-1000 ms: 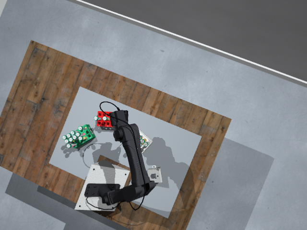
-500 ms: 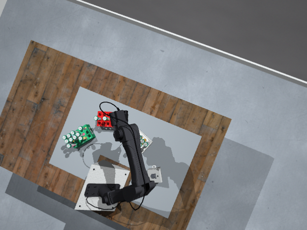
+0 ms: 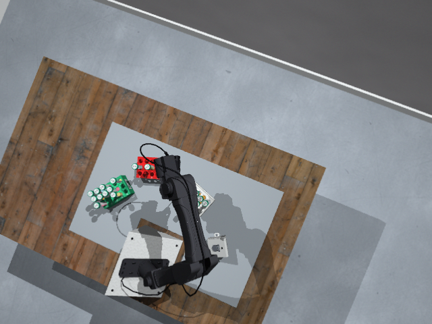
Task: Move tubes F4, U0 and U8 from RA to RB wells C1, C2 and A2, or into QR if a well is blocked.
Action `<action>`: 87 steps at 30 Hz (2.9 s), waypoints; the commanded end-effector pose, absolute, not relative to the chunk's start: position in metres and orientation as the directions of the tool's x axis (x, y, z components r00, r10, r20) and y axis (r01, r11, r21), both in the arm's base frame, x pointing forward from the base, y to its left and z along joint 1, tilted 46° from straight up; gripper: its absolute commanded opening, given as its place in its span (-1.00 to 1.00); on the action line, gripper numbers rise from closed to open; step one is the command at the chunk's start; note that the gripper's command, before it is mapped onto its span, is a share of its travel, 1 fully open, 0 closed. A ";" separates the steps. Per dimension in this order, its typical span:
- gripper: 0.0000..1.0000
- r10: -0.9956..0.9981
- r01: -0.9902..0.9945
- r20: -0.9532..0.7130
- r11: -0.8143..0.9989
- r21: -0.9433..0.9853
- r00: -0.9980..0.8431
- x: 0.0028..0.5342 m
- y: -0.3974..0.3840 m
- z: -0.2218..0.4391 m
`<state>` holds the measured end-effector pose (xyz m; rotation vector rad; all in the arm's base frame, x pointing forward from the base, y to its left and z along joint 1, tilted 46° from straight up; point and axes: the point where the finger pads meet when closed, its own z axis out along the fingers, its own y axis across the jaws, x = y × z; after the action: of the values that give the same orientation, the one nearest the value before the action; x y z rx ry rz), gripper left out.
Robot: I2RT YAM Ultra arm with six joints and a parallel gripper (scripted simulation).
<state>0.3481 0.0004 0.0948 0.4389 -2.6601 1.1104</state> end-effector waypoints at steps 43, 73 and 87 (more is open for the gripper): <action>-1.00 -0.214 -0.355 0.288 0.659 -0.663 -0.934 0.351 0.000 0.101; -1.00 -0.213 -0.344 0.273 0.663 -0.665 -0.938 0.355 -0.006 0.096; -1.00 -0.210 -0.343 0.275 0.664 -0.665 -0.938 0.354 -0.009 0.093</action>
<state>0.3472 -0.0112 0.0852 0.4492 -2.6538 1.1110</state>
